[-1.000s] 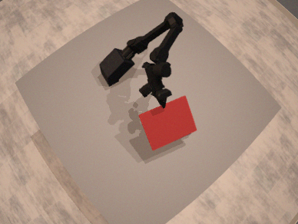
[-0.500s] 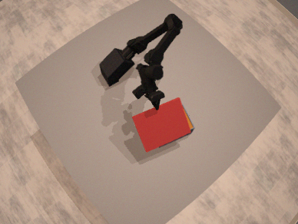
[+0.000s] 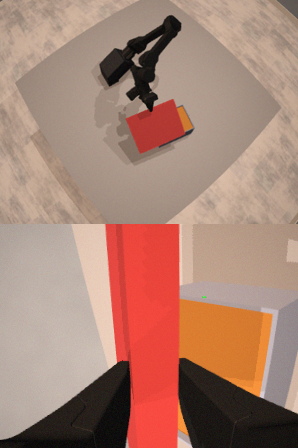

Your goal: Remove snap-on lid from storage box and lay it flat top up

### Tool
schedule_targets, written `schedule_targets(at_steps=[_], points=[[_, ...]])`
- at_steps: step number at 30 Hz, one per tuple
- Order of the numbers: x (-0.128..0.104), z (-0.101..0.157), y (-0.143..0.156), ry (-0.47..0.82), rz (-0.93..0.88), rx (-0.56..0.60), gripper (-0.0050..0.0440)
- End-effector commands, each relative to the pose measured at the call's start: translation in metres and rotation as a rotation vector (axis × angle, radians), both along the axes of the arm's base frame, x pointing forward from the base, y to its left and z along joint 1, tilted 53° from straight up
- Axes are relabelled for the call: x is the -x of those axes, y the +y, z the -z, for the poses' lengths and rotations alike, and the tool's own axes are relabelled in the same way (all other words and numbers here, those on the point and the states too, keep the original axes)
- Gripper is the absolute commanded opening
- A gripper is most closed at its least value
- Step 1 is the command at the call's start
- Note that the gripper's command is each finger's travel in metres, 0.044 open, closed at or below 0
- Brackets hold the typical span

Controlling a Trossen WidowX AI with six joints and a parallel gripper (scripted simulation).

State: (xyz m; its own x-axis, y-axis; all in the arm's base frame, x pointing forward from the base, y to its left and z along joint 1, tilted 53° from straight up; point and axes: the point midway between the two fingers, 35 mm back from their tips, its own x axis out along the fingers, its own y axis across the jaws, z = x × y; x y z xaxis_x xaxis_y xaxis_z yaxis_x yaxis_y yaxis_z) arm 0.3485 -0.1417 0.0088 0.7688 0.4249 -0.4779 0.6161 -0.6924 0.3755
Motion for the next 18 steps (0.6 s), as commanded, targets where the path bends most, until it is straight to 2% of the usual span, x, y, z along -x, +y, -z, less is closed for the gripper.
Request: schedule_targets(at_steps=[1, 18], points=[[-0.001, 0.004, -0.009, -0.014, 0.002, 0.008, -0.0050], [0.008, 0.030, -0.029, -0.014, 0.002, 0.008, -0.0050]])
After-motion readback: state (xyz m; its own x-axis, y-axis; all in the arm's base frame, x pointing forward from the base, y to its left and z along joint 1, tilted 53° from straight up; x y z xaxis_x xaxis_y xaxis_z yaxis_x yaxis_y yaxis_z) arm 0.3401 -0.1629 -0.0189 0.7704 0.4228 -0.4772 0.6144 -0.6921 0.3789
